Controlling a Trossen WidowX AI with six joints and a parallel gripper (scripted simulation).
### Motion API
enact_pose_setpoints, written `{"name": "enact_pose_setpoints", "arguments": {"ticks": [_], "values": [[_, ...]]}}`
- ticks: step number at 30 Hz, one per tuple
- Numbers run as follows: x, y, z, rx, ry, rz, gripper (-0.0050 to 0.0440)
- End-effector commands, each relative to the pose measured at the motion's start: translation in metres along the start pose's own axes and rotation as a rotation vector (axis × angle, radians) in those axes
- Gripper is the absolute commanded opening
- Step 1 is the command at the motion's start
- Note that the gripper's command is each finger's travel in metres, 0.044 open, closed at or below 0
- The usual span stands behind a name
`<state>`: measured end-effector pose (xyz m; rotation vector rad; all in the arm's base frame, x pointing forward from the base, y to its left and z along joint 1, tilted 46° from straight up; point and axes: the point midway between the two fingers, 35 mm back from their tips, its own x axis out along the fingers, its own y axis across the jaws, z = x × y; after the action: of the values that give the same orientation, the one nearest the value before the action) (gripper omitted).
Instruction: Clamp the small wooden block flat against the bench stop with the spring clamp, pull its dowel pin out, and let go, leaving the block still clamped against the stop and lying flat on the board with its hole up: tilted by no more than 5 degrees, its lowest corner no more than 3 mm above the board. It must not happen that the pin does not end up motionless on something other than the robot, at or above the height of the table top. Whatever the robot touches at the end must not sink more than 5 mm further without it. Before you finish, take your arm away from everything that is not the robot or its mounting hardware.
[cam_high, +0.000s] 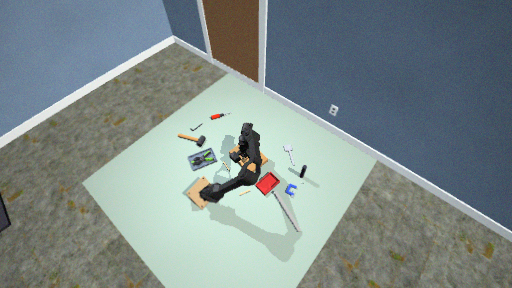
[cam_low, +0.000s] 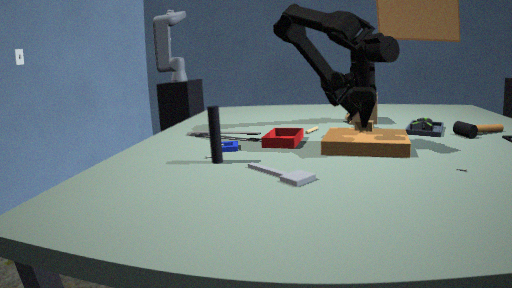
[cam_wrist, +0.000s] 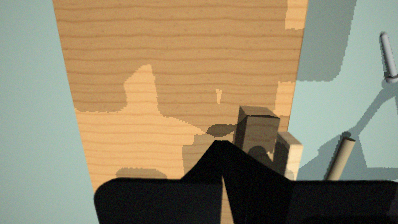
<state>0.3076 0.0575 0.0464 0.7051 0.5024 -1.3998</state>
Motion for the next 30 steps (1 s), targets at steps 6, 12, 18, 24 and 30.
{"name": "enact_pose_setpoints", "arguments": {"ticks": [6,12,18,24,30], "values": [[0.001,-0.011,0.000,-0.001,0.000,-0.005,0.0000],[0.001,-0.015,0.000,-0.001,0.000,-0.005,0.0000],[0.001,-0.020,0.000,-0.001,0.000,-0.005,0.0000],[0.000,-0.001,0.000,-0.001,0.000,-0.005,0.0000],[0.000,-0.001,0.000,-0.001,0.000,-0.005,0.0000]]}}
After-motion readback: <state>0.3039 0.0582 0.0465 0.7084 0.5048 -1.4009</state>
